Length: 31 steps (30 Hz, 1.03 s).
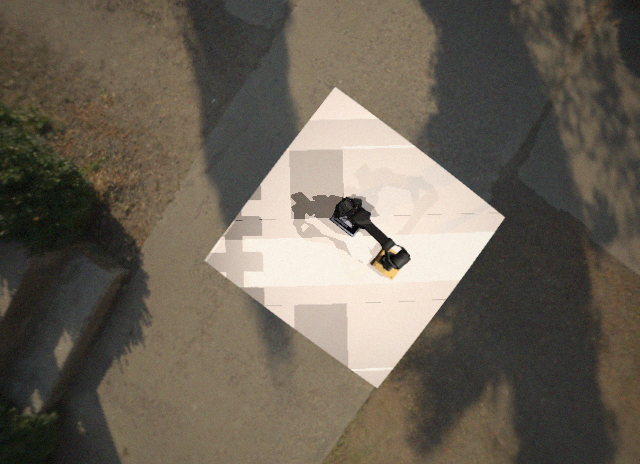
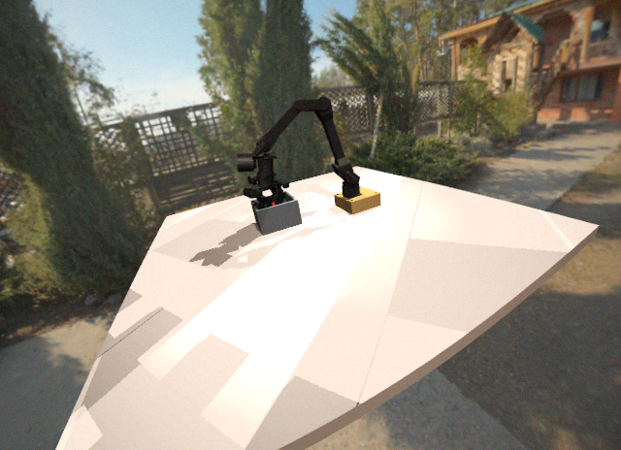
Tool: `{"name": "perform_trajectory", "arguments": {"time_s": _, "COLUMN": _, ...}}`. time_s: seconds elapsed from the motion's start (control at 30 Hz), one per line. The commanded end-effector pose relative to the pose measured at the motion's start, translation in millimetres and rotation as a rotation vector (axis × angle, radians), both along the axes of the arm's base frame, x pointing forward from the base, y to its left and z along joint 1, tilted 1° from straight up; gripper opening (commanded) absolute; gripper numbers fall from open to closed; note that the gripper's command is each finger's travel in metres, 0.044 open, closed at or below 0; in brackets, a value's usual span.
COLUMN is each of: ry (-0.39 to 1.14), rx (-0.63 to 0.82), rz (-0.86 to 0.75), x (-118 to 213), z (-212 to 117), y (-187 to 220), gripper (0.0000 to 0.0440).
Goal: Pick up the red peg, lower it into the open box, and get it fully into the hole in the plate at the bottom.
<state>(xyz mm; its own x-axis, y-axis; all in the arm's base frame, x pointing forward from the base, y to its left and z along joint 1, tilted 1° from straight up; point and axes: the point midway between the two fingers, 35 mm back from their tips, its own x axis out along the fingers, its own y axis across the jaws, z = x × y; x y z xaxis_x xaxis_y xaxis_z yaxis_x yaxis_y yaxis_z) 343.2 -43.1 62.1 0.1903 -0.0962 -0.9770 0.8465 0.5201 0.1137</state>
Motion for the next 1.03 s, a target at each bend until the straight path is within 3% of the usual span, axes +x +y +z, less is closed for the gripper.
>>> {"name": "perform_trajectory", "arguments": {"time_s": 0.0, "ry": -0.004, "rx": -0.008, "rz": 0.010, "x": 11, "z": 2, "y": -6, "gripper": 0.0341}}
{"name": "perform_trajectory", "arguments": {"time_s": 0.13, "ry": -0.013, "rx": -0.018, "rz": 0.012, "x": 21, "z": 6, "y": -14, "gripper": 0.0440}}
{"name": "perform_trajectory", "arguments": {"time_s": 0.63, "ry": -0.130, "rx": -0.077, "rz": -0.019, "x": 56, "z": 31, "y": -43, "gripper": 0.0440}}
{"name": "perform_trajectory", "arguments": {"time_s": 1.0, "ry": -0.132, "rx": -0.078, "rz": -0.019, "x": 57, "z": 31, "y": -44, "gripper": 0.0440}}
